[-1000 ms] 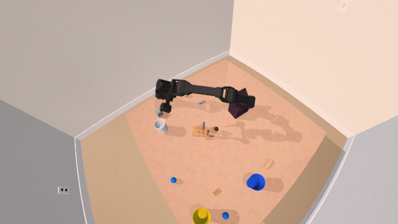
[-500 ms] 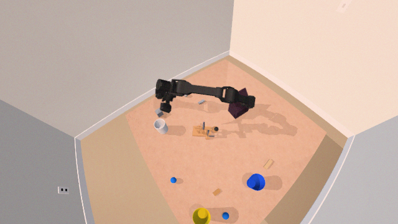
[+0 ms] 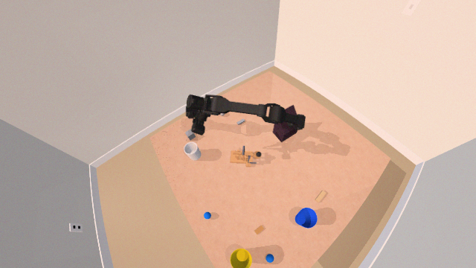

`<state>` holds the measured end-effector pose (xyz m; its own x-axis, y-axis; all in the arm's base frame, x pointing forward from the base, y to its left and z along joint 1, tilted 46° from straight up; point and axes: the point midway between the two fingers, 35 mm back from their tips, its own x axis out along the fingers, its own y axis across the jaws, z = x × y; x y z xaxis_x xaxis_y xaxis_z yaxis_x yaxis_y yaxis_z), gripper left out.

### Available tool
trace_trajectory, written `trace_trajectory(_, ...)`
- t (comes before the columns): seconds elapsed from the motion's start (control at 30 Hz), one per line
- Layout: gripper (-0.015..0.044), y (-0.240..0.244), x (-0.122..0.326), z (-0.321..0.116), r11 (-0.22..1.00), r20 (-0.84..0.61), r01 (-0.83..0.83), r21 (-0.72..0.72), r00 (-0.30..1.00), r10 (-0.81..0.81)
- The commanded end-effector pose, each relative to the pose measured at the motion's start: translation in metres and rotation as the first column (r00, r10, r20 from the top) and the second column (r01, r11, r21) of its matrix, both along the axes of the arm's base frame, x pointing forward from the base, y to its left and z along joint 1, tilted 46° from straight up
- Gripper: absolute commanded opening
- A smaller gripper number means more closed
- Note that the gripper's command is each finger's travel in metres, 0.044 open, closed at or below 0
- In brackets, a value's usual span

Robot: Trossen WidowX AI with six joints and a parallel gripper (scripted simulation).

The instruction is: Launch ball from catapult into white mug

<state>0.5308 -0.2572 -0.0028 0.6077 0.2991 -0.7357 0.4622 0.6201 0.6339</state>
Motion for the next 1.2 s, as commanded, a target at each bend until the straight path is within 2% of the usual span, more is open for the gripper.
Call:
trace_trajectory(0.0, 0.0000, 0.000, 0.000, -0.001, 1.000, -0.004, 0.005, 0.001, 1.000, -0.005)
trace_trajectory(0.27, 0.0000, 0.014, -0.001, 0.002, 0.999, -0.020, -0.042, -0.030, 0.999, 0.042)
trace_trajectory(0.63, 0.0000, 0.073, -0.010, 0.009, 0.953, -0.104, -0.276, -0.121, 0.959, 0.264)
trace_trajectory(0.9, 0.0000, 0.120, -0.024, 0.016, 0.859, -0.182, -0.482, -0.171, 0.873, 0.453)
trace_trajectory(1.17, 0.0000, 0.165, -0.044, 0.024, 0.713, -0.260, -0.674, -0.194, 0.736, 0.625)
